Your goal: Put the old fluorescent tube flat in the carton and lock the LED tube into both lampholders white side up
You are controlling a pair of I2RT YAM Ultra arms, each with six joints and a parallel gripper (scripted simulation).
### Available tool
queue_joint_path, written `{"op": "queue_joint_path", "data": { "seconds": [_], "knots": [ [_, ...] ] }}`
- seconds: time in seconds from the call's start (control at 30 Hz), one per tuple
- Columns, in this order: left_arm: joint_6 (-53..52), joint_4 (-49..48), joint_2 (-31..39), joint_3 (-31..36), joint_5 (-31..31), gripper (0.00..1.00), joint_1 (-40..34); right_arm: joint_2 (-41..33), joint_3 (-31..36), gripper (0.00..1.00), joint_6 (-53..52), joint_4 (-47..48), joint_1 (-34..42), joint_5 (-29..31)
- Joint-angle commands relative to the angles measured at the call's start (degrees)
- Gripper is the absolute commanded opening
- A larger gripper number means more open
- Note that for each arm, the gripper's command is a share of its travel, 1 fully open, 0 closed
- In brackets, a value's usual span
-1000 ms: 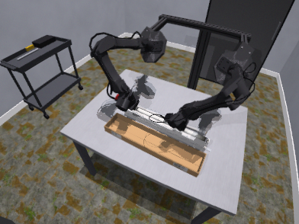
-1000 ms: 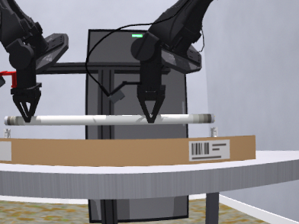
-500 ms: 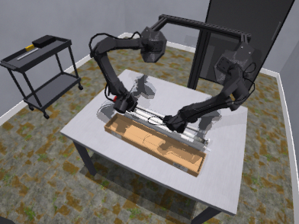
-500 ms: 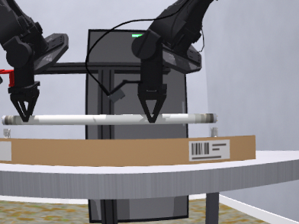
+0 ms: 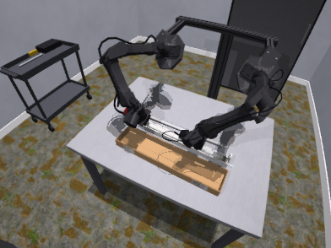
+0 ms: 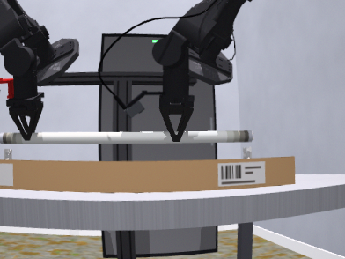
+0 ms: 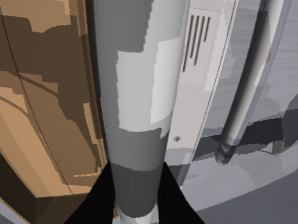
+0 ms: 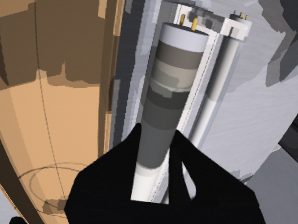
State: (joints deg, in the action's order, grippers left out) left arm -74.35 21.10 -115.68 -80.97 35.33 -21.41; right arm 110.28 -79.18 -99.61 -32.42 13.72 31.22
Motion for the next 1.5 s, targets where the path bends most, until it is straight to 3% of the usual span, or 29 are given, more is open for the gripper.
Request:
{"op": "queue_joint_path", "data": {
  "seconds": [0.0, 0.77, 1.47],
  "knots": [
    [-0.69, 2.26, 0.06, -2.14, -1.87, 0.11, -1.24, 1.11, -2.10, 0.11, -0.15, -2.19, 1.46, -0.44],
    [-0.98, 10.39, -3.18, -12.83, -2.17, 0.11, -0.92, 4.61, -13.80, 0.11, -0.29, -10.70, 1.72, 0.48],
    [-0.76, 12.37, -3.90, -16.33, -2.19, 0.11, -0.73, 5.92, -17.53, 0.11, -0.14, -12.91, 1.51, 0.09]
  ]
}}
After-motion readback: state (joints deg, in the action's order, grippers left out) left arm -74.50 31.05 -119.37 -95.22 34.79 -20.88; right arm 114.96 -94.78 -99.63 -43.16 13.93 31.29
